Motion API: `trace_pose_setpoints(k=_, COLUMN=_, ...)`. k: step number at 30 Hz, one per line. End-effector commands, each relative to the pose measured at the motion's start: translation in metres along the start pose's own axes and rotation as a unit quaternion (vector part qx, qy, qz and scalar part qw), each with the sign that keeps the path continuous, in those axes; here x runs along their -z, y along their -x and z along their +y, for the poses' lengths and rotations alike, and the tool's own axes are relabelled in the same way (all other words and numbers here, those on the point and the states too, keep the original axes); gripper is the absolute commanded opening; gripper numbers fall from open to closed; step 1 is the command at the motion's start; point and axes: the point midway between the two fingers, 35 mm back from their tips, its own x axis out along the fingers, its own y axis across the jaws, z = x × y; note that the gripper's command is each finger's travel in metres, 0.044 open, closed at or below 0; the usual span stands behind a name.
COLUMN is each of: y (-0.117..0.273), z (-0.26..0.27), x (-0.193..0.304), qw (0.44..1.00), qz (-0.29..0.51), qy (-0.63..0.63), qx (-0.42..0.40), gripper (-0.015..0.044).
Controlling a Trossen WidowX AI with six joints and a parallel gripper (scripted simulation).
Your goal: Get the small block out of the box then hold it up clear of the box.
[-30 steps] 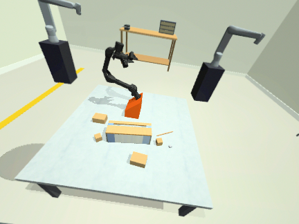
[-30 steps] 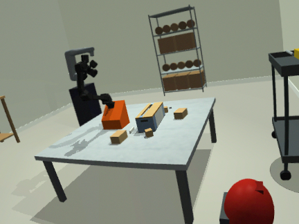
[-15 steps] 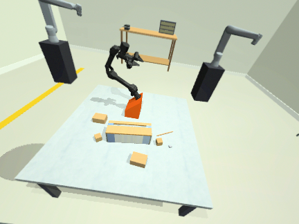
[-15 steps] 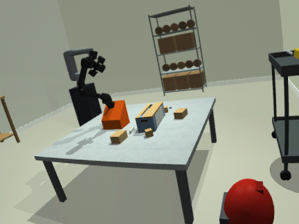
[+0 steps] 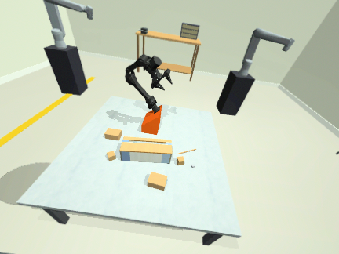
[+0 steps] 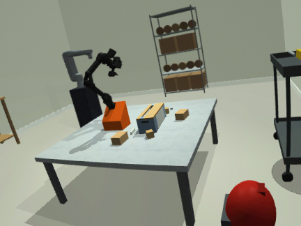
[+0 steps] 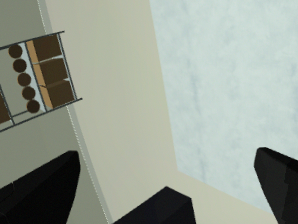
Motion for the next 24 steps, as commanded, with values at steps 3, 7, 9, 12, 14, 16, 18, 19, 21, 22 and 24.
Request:
trace_pose_setpoints(k=3, y=-0.054, z=-0.016, x=-0.076, qw=0.977, qz=-0.054, qy=0.161, qx=0.127, gripper=0.0400)
trace_pose_setpoints(k=7, y=-0.076, z=-0.031, x=-0.108, qw=0.950, qz=-0.052, qy=0.240, qx=0.195, gripper=0.0400)
trace_pose_setpoints(k=9, y=-0.087, z=-0.041, x=-0.123, qw=0.931, qz=-0.044, qy=0.279, qx=0.229, gripper=0.0400)
trace_pose_setpoints(k=12, y=-0.102, z=-0.057, x=-0.145, qw=0.899, qz=-0.023, qy=0.336, qx=0.279, gripper=0.0400)
trace_pose_setpoints(k=14, y=-0.112, z=-0.068, x=-0.158, qw=0.874, qz=-0.004, qy=0.373, qx=0.310, gripper=0.0400)
trace_pose_setpoints(k=16, y=-0.121, z=-0.081, x=-0.170, qw=0.847, qz=0.019, qy=0.409, qx=0.339, gripper=0.0400)
trace_pose_setpoints(k=18, y=-0.131, z=-0.094, x=-0.182, qw=0.816, qz=0.047, qy=0.444, qx=0.366, gripper=0.0400)
trace_pose_setpoints(k=19, y=-0.135, z=-0.101, x=-0.188, qw=0.800, qz=0.063, qy=0.461, qx=0.379, gripper=0.0400)
trace_pose_setpoints(k=21, y=-0.144, z=-0.115, x=-0.198, qw=0.766, qz=0.096, qy=0.494, qx=0.401, gripper=0.0400)
trace_pose_setpoints(k=22, y=-0.148, z=-0.122, x=-0.203, qw=0.748, qz=0.114, qy=0.510, qx=0.410, gripper=0.0400)
trace_pose_setpoints(k=24, y=-0.156, z=-0.137, x=-0.212, qw=0.710, qz=0.151, qy=0.540, qx=0.426, gripper=0.0400)
